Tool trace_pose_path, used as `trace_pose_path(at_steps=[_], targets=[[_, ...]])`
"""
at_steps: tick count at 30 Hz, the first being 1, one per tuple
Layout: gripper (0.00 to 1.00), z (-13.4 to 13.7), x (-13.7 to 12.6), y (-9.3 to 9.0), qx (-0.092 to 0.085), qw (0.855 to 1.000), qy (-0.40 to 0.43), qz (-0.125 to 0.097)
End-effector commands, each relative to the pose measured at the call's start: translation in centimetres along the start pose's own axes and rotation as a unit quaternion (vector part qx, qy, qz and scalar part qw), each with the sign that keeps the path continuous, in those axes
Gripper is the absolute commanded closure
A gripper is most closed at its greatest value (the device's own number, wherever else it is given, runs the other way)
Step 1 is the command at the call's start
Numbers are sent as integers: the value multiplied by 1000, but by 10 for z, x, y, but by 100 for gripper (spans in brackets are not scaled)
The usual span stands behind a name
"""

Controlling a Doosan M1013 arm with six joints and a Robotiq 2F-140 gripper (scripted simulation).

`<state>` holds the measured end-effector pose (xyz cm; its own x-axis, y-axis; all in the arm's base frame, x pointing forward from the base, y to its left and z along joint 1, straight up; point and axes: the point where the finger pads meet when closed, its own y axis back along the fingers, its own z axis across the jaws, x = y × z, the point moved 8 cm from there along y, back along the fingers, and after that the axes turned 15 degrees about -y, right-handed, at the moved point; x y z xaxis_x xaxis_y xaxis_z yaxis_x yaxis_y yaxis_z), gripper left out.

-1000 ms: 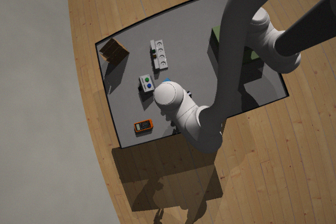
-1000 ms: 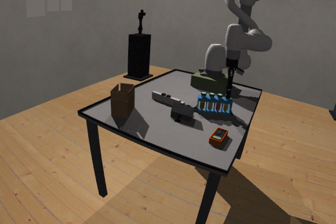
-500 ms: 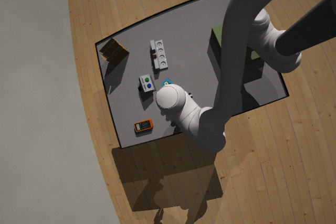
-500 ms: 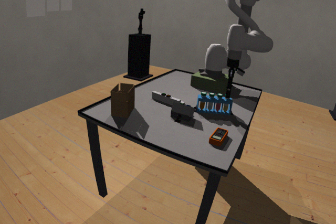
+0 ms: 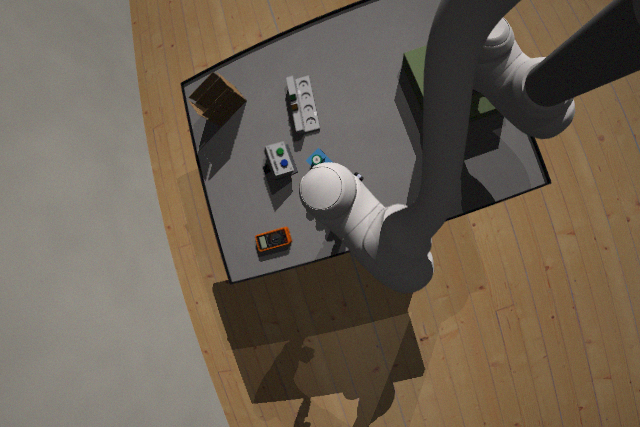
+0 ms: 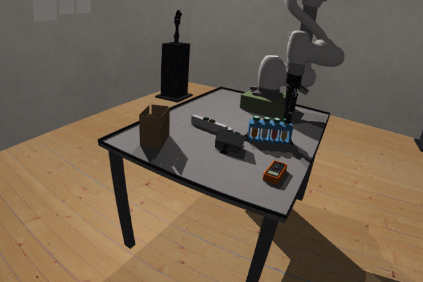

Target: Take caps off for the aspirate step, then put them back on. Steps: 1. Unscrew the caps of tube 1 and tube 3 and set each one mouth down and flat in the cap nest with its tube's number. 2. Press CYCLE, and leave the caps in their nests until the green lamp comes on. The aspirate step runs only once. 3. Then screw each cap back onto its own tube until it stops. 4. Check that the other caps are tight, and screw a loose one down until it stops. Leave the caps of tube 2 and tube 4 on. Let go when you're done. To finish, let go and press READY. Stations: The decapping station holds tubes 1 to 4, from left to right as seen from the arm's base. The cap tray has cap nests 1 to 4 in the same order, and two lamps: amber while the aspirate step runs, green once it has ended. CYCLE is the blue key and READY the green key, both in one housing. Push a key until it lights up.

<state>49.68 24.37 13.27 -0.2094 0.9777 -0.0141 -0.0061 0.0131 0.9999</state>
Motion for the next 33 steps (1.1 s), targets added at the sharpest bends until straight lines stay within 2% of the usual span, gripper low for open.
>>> trace_pose_path(at_steps=[1,6,7,19,22,33], targets=[[70,1,-1,1,0,997,76,8],[70,1,-1,1,0,996,88,8],[59,1,-1,1,0,996,88,8],[59,1,-1,1,0,996,88,8],[59,1,-1,2,1,999,-37,8],[59,1,-2,7,1,999,-43,8]])
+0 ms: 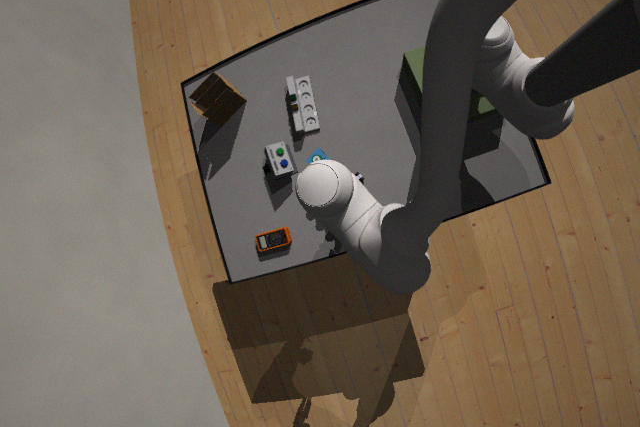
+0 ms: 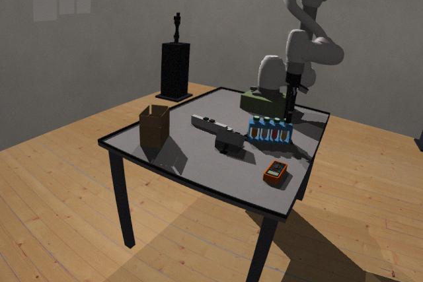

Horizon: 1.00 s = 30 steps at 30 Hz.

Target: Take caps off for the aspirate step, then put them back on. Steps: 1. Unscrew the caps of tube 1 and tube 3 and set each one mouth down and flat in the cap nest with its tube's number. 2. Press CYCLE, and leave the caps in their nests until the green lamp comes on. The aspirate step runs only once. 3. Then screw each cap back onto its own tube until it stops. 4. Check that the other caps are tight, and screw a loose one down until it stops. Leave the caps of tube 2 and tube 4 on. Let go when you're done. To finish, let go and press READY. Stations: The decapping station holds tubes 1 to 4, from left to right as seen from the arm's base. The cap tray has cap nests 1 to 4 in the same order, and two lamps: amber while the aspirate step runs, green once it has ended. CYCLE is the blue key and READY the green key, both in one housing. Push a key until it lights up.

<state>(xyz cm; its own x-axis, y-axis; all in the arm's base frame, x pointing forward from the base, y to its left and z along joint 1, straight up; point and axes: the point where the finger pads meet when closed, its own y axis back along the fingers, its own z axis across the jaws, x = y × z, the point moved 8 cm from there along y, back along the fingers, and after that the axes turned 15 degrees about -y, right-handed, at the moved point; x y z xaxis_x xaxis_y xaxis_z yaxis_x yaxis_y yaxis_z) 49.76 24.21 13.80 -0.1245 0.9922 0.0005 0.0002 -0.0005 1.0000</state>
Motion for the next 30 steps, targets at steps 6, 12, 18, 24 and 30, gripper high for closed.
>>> trace_pose_path(at_steps=[6,12,18,24,30], targets=[[70,0,0,2,-1,1000,0,0],[70,0,0,2,-1,1000,0,0],[70,0,0,2,-1,1000,0,0],[70,0,0,14,-1,1000,0,0],[70,0,0,32,-1,1000,0,0]])
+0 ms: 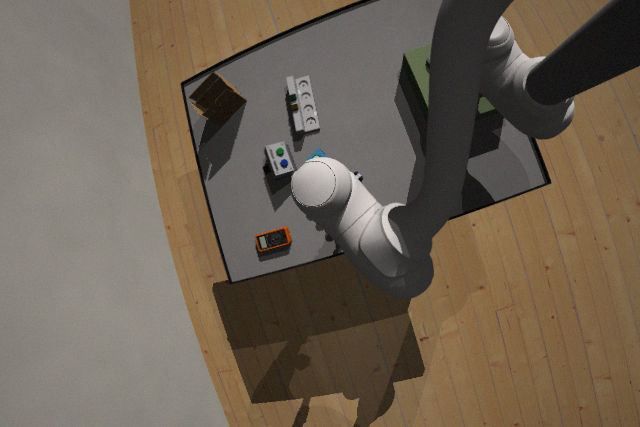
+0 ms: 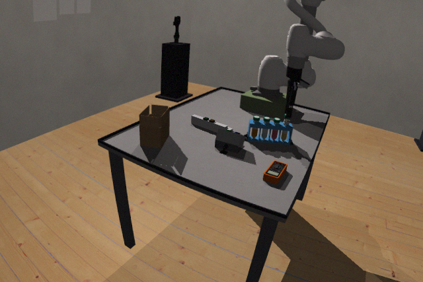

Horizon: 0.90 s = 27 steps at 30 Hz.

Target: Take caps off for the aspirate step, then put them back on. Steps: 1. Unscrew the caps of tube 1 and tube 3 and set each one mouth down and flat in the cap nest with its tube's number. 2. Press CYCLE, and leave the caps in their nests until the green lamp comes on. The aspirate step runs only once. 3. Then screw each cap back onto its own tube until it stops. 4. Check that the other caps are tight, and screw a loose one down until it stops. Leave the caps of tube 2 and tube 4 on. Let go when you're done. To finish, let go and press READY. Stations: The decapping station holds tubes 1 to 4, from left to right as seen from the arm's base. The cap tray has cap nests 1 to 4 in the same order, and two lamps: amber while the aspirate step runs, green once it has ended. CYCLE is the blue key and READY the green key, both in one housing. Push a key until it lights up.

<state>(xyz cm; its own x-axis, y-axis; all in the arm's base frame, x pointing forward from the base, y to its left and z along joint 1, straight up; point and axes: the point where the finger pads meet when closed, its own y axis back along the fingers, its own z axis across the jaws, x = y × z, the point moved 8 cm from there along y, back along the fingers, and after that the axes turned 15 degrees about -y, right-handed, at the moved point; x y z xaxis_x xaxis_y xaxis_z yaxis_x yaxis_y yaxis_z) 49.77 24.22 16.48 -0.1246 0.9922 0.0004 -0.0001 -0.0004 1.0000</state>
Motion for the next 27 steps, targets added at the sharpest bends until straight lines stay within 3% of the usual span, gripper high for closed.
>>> trace_pose_path(at_steps=[1,3,6,9,14,18,20,21,22,27], targets=[[70,0,0,9,-1,1000,0,0],[70,0,0,9,-1,1000,0,0],[70,1,-25,9,-1,992,125,0],[70,1,-42,9,-1,980,197,0],[70,2,-69,9,-1,943,332,-1],[70,2,-91,9,-1,902,432,-2],[70,2,-91,9,-1,902,432,-2],[70,2,-100,9,-1,878,478,0],[70,2,-108,9,-1,872,489,0],[70,3,-150,10,-1,872,489,0]])
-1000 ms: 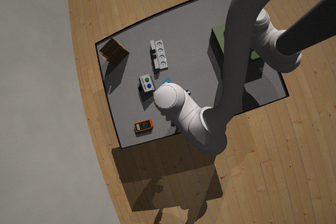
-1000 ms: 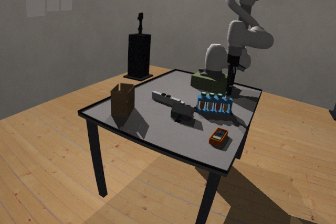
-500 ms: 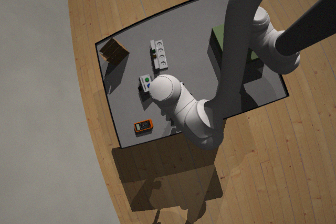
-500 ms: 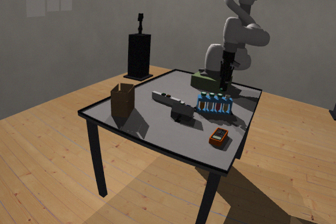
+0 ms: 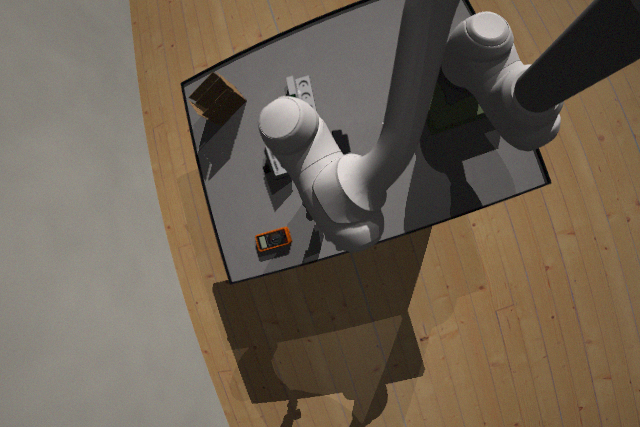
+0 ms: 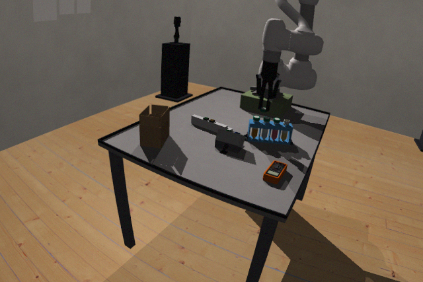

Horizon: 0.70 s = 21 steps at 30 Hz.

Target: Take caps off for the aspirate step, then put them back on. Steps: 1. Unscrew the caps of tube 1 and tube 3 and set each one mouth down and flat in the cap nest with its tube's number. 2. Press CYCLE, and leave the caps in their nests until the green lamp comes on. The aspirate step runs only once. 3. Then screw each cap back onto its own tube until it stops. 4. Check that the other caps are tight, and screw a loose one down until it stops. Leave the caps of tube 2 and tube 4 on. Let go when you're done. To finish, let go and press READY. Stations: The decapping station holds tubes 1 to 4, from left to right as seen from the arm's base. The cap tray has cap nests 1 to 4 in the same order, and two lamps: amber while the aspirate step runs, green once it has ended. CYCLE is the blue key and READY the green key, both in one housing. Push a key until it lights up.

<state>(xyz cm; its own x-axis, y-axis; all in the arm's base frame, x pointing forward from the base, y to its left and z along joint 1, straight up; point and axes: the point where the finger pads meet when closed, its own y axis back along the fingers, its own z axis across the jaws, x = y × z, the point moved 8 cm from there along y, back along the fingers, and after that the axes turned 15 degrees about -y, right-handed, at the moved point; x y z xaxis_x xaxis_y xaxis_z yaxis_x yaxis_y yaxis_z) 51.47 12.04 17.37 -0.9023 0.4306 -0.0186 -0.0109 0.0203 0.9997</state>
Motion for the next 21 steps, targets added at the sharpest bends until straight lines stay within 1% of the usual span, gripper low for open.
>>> trace_pose_path(at_steps=[1,8,10,21], targets=[[70,-29,-20,0,-8,1000,11,9],[70,-77,-53,-1,-8,1000,11,9],[70,-77,-53,-1,-8,1000,11,9],[70,-153,-104,-2,-7,1000,11,9]])
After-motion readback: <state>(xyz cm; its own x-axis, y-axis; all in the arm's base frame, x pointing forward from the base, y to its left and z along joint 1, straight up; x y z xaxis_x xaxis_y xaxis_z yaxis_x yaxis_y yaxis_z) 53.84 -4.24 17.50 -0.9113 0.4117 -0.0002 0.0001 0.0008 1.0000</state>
